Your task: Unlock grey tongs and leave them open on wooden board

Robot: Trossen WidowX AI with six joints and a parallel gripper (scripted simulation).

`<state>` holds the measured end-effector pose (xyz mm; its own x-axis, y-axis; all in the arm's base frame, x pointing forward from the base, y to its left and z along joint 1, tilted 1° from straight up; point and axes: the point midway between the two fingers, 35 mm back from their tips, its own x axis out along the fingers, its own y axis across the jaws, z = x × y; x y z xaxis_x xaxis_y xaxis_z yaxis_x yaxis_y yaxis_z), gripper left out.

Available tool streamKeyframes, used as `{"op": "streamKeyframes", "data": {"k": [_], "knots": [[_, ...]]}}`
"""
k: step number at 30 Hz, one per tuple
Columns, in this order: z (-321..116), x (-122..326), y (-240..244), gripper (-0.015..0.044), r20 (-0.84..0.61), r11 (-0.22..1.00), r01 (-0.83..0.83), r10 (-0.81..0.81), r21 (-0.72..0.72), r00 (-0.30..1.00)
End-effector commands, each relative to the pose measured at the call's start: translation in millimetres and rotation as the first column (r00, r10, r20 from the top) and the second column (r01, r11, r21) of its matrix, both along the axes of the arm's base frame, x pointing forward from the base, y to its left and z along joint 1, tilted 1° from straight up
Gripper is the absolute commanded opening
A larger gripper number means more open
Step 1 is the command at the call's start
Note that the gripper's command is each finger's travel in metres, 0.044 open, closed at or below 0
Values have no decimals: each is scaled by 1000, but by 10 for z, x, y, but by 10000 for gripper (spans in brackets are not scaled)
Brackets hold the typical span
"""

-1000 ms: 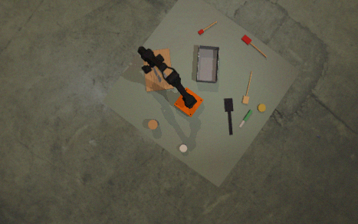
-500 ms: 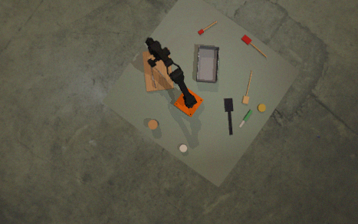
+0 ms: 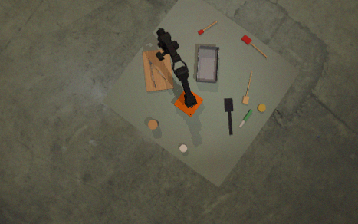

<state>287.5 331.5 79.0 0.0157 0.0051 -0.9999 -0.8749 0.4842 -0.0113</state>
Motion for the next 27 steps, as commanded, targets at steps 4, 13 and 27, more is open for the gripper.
{"op": "streamKeyframes", "data": {"k": [4,13,27], "knots": [[395,14,-50,440,10,1000,14,-14,11,1000],[395,14,-50,440,10,1000,14,-14,11,1000],[395,14,-50,440,10,1000,14,-14,11,1000]]}}
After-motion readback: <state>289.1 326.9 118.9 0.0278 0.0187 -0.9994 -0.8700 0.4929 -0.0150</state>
